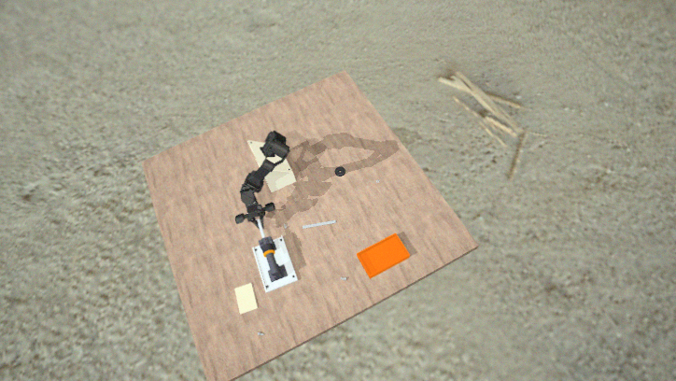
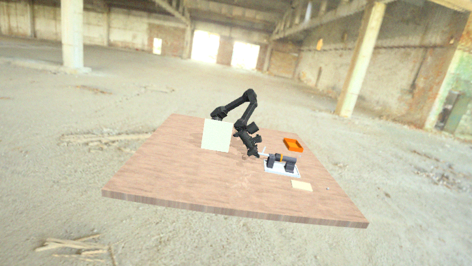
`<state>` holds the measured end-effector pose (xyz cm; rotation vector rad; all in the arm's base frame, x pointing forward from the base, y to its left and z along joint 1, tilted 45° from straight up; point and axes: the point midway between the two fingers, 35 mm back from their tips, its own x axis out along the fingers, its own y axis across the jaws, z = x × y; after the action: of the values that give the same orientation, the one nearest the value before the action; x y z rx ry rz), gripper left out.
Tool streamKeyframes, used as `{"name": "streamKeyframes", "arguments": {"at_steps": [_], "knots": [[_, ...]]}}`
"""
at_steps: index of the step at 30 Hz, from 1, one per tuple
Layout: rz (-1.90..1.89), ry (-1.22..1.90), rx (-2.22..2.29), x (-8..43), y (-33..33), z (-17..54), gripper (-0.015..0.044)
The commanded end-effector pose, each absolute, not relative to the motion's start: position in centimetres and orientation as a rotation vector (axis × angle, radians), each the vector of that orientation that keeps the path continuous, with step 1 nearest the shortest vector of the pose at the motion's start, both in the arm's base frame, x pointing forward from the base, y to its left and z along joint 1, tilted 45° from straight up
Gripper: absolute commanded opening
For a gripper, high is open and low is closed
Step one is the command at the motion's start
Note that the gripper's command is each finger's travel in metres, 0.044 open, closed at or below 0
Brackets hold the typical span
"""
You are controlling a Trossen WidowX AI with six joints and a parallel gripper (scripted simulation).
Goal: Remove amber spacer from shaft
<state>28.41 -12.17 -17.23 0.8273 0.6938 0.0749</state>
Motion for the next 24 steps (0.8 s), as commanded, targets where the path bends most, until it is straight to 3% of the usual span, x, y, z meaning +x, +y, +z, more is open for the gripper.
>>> {"name": "streamKeyframes", "arguments": {"at_steps": [1, 24], "knots": [[0.081, 0.694, 0.827, 28.32, -12.04, -17.22, 0.0000], [0.075, 0.694, 0.828, 28.24, -12.13, -17.23, 0.0000]]}}
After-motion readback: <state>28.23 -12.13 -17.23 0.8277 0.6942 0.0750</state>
